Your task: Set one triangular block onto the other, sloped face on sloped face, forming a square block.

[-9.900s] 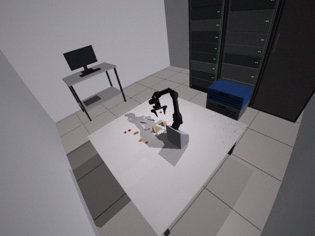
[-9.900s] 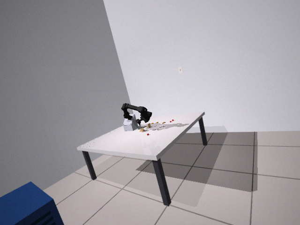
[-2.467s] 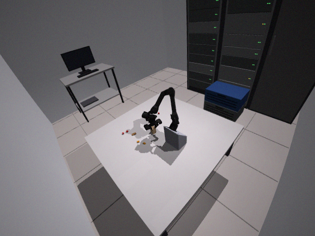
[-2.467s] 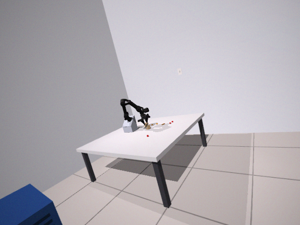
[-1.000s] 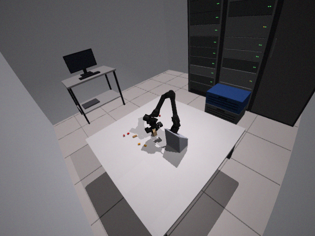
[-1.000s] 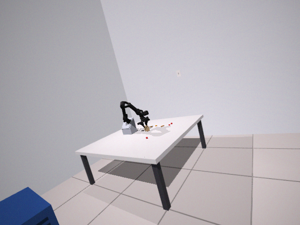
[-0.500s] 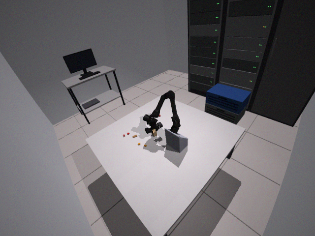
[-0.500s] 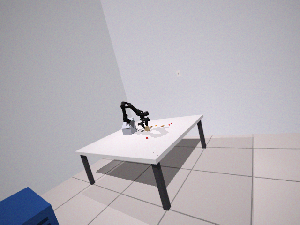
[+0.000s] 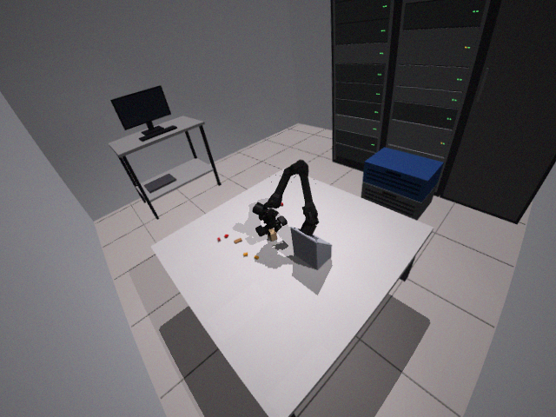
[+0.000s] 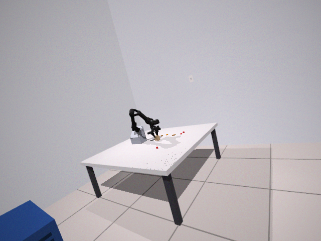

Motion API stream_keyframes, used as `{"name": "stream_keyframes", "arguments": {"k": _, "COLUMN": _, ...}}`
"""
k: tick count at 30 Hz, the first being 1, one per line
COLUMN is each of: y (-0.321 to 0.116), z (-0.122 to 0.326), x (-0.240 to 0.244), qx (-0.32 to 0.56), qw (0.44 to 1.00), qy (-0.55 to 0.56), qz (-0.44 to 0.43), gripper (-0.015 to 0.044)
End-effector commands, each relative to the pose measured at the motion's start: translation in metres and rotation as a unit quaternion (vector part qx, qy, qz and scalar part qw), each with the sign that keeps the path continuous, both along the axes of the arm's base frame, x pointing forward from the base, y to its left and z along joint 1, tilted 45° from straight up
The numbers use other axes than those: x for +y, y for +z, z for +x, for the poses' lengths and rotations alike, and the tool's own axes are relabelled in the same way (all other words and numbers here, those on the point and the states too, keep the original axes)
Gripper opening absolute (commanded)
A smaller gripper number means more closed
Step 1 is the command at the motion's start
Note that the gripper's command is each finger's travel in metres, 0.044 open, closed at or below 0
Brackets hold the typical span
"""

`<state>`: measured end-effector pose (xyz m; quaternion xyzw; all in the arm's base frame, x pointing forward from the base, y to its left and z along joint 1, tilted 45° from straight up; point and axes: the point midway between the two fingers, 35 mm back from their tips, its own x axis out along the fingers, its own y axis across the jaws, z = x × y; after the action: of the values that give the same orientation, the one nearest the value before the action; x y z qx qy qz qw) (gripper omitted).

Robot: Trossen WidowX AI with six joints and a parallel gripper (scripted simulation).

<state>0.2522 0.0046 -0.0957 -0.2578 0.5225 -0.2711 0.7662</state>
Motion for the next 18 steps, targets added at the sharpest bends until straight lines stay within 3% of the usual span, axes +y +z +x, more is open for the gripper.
{"name": "stream_keyframes", "arguments": {"k": 1, "y": 0.0002, "z": 0.0005, "x": -0.0008, "qx": -0.001, "qw": 1.0, "qy": 0.001, "qz": -0.003, "gripper": 0.0}}
{"name": "stream_keyframes", "arguments": {"k": 18, "y": -0.0006, "z": 0.0007, "x": -0.0014, "qx": 0.0, "qw": 1.0, "qy": 0.0, "qz": -0.004, "gripper": 0.0}}
